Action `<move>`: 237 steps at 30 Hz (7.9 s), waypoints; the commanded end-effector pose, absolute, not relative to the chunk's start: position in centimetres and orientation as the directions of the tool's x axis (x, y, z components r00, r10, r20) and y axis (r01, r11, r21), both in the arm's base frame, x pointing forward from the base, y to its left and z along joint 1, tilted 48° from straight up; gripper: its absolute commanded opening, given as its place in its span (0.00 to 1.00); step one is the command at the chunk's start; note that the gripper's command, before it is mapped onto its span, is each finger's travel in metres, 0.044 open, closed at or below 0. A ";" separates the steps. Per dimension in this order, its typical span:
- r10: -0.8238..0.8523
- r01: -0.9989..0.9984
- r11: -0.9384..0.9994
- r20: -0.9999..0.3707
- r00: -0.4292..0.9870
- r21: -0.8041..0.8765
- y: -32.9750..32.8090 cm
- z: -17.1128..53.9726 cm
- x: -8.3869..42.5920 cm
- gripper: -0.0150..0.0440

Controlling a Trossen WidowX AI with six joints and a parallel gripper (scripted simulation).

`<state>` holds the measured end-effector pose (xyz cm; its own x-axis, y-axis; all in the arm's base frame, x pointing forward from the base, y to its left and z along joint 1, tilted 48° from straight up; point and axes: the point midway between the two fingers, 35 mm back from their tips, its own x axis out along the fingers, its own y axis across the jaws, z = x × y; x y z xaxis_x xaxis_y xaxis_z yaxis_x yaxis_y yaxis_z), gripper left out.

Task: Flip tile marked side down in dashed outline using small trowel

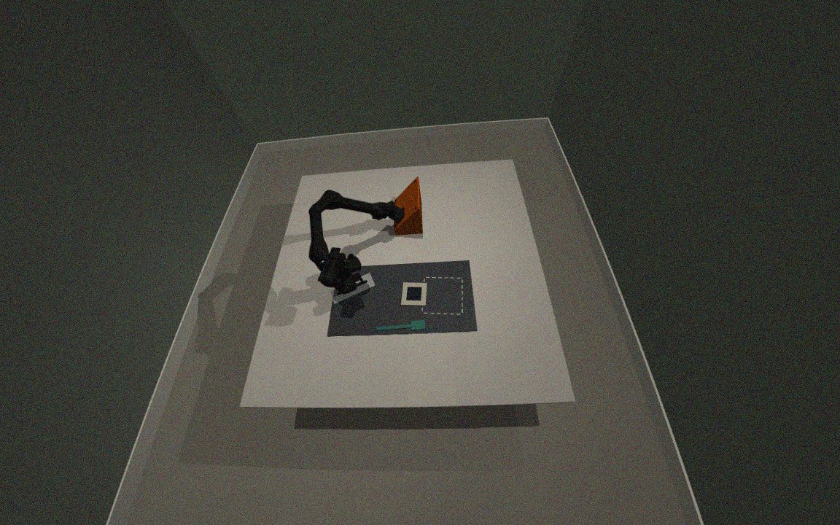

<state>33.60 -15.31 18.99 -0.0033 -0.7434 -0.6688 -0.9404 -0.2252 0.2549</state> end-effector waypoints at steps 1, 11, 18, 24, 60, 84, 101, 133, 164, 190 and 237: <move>-0.741 -0.944 -0.217 -0.672 -0.005 0.247 -15.4 18.9 33.6 0.70; -0.741 -0.944 -0.217 -0.672 -0.005 0.247 -15.4 18.9 33.6 0.71; -0.741 -0.944 -0.217 -0.672 -0.005 0.247 -15.4 18.9 33.6 0.71; -0.739 -0.944 -0.218 -0.674 -0.005 0.247 -13.3 20.8 33.7 0.71; -0.613 -0.943 0.193 -0.784 0.101 -0.272 -12.6 21.5 32.2 0.76; -0.469 -0.547 0.650 -0.845 0.258 -0.528 -13.5 20.9 30.7 0.76; -0.386 -0.114 0.880 -0.836 0.390 -0.460 -14.1 20.2 30.2 0.76; -0.263 0.551 0.796 -0.677 0.687 0.249 -14.7 20.2 28.9 0.76; -0.277 0.584 0.751 -0.655 0.703 0.309 -15.8 18.2 31.1 0.76; -0.292 0.602 0.728 -0.645 0.706 0.329 -16.5 16.1 33.0 0.54; -0.349 0.626 0.708 -0.608 0.713 0.328 -11.6 18.4 35.1 0.25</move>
